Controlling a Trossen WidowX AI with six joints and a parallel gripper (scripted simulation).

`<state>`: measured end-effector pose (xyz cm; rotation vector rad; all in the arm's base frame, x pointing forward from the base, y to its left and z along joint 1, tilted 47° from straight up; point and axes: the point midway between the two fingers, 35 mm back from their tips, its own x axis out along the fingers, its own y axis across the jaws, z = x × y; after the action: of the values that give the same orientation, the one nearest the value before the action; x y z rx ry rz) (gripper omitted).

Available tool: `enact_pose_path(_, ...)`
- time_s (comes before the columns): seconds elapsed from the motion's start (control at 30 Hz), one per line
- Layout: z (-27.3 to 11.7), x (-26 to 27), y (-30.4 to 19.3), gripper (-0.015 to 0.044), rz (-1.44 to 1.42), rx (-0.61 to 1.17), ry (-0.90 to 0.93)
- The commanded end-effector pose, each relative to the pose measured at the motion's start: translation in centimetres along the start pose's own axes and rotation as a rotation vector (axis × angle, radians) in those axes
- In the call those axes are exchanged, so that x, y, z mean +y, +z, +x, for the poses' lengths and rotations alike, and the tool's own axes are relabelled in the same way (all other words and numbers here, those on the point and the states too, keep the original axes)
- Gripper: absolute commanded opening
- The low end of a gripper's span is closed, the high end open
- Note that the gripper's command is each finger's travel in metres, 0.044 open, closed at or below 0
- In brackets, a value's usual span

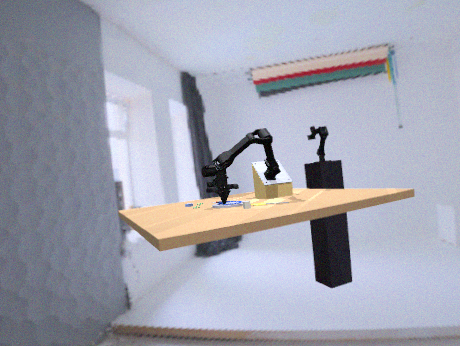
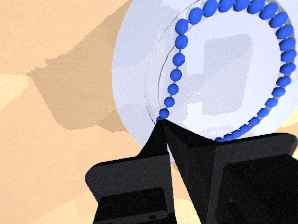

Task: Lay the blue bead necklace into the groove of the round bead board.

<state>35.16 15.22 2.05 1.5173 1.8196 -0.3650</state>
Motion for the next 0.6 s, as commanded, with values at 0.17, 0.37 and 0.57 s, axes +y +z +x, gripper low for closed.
enact_pose_path(0.17,-0.8,0.0,0.0,0.0,0.003,0.002,-0.001)
enact_pose_path(0.37,-0.2,0.1,0.0,0.0,0.003,0.002,-0.001)
enact_pose_path(0.57,0.0,0.1,-0.1,0.0026,-0.001,0.0,0.0)
